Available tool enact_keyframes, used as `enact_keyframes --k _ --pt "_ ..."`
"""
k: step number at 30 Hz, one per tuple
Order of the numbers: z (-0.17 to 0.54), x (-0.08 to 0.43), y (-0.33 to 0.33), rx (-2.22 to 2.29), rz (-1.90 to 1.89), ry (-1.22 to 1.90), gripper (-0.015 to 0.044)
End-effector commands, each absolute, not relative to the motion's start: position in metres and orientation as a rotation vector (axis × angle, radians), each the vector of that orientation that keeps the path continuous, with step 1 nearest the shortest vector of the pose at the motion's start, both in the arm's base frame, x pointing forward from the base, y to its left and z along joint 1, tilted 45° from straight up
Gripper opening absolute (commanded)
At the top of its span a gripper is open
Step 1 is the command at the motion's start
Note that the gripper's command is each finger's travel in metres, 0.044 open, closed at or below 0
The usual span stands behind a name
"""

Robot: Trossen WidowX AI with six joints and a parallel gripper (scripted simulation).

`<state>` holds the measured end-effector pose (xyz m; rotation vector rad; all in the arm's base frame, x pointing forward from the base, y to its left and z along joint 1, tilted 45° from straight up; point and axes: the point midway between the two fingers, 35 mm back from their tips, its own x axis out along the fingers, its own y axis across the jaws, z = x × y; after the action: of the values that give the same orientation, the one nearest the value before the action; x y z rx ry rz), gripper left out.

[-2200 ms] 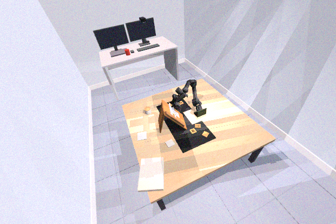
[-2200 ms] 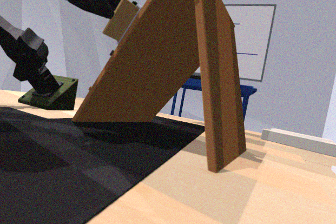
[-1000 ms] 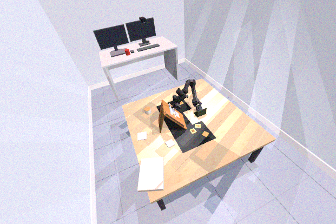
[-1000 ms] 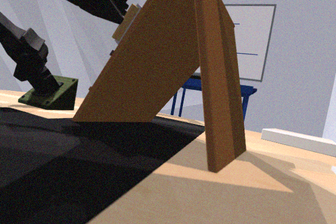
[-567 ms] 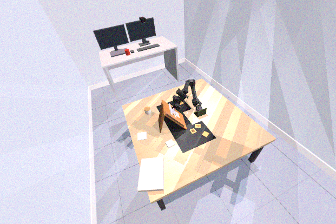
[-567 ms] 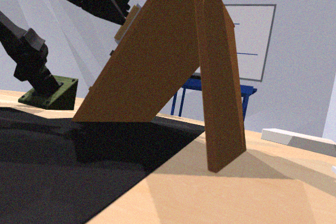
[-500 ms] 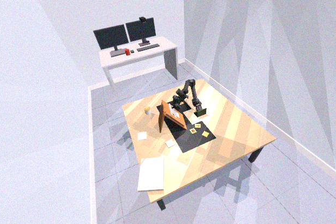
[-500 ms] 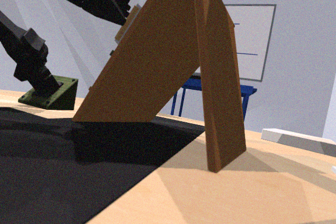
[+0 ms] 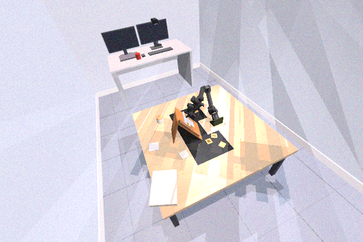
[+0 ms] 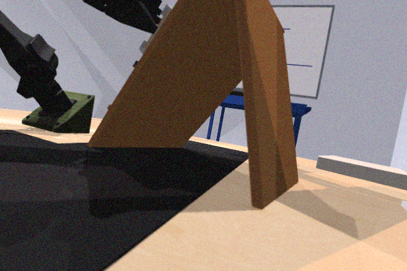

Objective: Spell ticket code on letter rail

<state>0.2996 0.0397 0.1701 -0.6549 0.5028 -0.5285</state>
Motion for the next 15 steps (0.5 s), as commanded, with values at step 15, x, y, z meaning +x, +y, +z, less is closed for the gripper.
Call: enact_keyframes --k 15 --pt "0.1633 0.3029 0.0458 -0.652 -0.532 0.502 0.0000"
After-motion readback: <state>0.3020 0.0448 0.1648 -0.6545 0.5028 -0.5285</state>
